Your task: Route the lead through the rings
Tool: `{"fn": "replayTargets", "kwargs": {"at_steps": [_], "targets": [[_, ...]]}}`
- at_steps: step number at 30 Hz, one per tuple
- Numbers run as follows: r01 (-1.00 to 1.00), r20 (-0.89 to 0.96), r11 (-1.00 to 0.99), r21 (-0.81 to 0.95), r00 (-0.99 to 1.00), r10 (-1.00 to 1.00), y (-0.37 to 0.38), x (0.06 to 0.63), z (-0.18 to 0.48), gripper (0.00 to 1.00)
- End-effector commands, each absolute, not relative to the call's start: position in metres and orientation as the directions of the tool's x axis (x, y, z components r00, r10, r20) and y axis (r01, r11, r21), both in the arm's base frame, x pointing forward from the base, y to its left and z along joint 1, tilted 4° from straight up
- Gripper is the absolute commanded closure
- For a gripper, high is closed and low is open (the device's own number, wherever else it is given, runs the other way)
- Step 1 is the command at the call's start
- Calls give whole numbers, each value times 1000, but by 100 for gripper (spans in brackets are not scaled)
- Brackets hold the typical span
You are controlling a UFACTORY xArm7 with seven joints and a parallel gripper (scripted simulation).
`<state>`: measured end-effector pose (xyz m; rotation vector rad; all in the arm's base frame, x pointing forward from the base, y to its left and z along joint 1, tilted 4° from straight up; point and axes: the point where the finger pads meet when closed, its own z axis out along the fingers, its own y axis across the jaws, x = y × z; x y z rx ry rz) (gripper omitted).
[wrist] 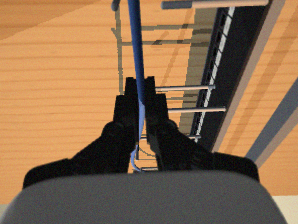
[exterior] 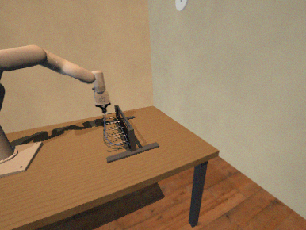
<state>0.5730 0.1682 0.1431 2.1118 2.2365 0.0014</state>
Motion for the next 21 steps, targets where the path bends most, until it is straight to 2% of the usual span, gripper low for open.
{"fn": "replayTargets", "kwargs": {"at_steps": [1,21], "targets": [[997,-46,58,52,-56,997,168,575,140,100],[997,-46,58,52,-56,997,167,577,105,100]]}}
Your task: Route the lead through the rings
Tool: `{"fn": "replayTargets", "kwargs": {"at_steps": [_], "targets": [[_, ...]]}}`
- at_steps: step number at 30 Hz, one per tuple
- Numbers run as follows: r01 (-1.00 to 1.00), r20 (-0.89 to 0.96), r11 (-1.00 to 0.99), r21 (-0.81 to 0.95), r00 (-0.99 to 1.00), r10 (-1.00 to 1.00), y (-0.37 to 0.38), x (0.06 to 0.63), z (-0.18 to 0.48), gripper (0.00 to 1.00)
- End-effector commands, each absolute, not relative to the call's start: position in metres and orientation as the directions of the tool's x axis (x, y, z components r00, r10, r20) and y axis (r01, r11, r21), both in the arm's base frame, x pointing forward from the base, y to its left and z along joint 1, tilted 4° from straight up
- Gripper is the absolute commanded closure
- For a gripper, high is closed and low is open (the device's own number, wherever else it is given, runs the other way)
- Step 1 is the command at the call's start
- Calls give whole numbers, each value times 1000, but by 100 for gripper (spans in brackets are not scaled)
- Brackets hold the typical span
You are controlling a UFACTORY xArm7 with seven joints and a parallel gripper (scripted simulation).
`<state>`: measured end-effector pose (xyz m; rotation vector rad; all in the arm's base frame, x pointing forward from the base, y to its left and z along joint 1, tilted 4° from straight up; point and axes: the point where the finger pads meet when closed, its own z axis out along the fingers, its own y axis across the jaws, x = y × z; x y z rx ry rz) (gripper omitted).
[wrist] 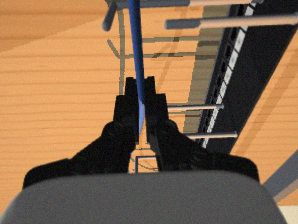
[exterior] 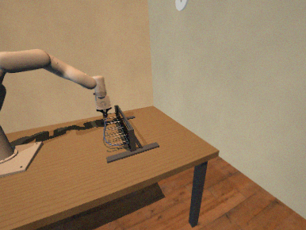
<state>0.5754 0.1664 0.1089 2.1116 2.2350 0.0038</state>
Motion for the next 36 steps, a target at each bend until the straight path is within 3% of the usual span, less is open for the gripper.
{"fn": "replayTargets", "kwargs": {"at_steps": [1,36], "targets": [[997,-46,58,52,-56,997,167,577,104,100],[997,-46,58,52,-56,997,166,578,87,100]]}}
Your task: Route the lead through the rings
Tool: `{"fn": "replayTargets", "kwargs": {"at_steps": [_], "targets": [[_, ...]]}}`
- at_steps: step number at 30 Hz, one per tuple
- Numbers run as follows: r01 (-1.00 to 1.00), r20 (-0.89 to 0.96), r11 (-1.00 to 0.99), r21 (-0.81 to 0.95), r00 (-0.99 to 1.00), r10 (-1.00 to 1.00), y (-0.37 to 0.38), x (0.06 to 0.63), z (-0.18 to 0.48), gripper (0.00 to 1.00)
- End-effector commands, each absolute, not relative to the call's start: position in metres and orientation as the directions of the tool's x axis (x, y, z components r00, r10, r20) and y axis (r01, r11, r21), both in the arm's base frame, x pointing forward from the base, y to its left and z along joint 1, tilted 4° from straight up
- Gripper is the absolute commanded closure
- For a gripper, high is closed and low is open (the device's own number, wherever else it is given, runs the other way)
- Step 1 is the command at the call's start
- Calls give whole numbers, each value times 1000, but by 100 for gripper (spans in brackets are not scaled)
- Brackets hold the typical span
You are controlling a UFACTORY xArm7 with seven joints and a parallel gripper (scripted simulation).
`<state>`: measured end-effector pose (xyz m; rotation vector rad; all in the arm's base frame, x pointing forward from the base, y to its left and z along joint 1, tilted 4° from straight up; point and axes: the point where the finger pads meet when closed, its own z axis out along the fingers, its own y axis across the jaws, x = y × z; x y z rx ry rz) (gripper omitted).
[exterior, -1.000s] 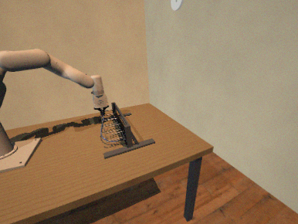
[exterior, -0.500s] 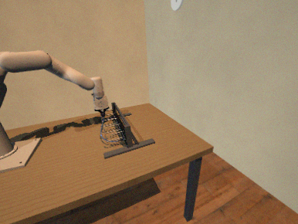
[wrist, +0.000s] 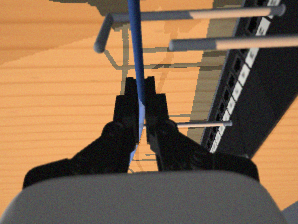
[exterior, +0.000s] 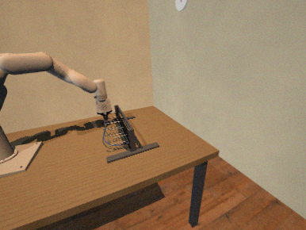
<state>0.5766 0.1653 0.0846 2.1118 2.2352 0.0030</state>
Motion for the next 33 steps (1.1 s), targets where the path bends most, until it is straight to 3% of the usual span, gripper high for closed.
{"fn": "replayTargets", "kwargs": {"at_steps": [1,33], "targets": [[997,-46,58,52,-56,997,166,578,87,100],[997,-46,58,52,-56,997,168,613,89,100]]}}
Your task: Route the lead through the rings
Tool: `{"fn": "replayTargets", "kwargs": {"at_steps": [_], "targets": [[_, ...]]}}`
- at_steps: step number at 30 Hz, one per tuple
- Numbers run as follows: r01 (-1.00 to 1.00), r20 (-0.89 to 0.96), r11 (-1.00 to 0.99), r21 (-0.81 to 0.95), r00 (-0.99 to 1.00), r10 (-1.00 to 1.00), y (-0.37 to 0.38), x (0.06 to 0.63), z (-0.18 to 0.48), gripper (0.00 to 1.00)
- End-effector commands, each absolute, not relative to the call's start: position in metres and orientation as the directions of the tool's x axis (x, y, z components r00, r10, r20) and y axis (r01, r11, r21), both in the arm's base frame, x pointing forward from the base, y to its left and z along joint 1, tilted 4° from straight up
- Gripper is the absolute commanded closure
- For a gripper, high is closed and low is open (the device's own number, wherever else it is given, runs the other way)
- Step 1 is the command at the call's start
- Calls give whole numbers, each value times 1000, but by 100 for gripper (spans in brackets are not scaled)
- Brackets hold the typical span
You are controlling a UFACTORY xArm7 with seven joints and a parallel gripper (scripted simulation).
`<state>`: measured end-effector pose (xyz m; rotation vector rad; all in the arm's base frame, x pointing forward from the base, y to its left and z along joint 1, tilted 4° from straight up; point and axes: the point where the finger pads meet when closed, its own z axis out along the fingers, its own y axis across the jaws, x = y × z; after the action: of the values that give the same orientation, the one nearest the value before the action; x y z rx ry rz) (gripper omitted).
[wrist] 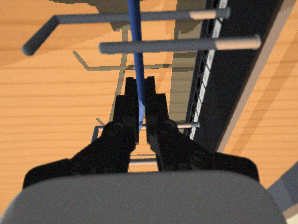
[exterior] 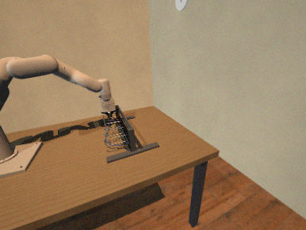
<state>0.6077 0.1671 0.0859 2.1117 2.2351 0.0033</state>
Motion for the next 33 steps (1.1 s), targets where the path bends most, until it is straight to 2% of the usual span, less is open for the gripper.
{"fn": "replayTargets", "kwargs": {"at_steps": [1,31,32,33], "targets": [[997,-46,58,52,-56,997,168,614,89,100],[997,-46,58,52,-56,997,168,618,89,100],[997,-46,58,52,-56,997,168,618,89,67],[997,-46,58,52,-56,997,168,618,89,67]]}}
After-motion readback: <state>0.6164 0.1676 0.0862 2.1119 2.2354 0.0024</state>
